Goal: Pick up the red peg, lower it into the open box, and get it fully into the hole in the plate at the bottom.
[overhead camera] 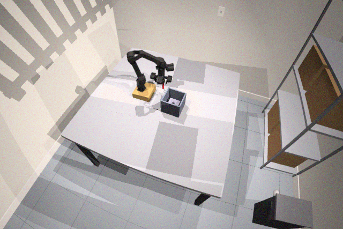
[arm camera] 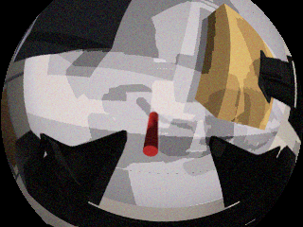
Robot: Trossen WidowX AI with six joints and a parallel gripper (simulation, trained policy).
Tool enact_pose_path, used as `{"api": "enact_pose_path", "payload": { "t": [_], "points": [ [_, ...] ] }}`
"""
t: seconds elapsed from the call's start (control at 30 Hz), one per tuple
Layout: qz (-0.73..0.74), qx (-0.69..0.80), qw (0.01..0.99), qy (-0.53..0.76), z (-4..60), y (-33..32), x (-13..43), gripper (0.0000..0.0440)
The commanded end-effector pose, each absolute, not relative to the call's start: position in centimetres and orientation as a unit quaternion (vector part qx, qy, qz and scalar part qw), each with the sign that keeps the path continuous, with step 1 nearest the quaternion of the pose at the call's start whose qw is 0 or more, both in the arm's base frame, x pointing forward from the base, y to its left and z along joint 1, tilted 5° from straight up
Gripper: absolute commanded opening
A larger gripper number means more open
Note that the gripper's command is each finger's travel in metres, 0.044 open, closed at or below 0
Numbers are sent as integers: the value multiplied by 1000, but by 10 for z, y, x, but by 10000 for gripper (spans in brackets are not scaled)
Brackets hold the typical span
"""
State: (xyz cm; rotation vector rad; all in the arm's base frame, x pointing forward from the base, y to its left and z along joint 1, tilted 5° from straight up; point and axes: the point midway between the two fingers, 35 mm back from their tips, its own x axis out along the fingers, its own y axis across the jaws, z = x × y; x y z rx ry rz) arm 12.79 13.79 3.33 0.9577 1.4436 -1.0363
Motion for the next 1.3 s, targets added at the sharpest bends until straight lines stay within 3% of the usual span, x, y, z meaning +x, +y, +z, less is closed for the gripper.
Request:
{"api": "enact_pose_path", "payload": {
  "t": [0.0,0.23,0.67,0.73,1.27],
  "points": [
    [-436,394,539,604,22,136,128,412],
    [-436,393,544,599,3,135,128,364],
    [-406,389,556,613,-17,151,138,33],
    [-399,388,558,615,-18,154,140,0],
    [-359,453,547,606,21,179,162,0]
  ]
}}
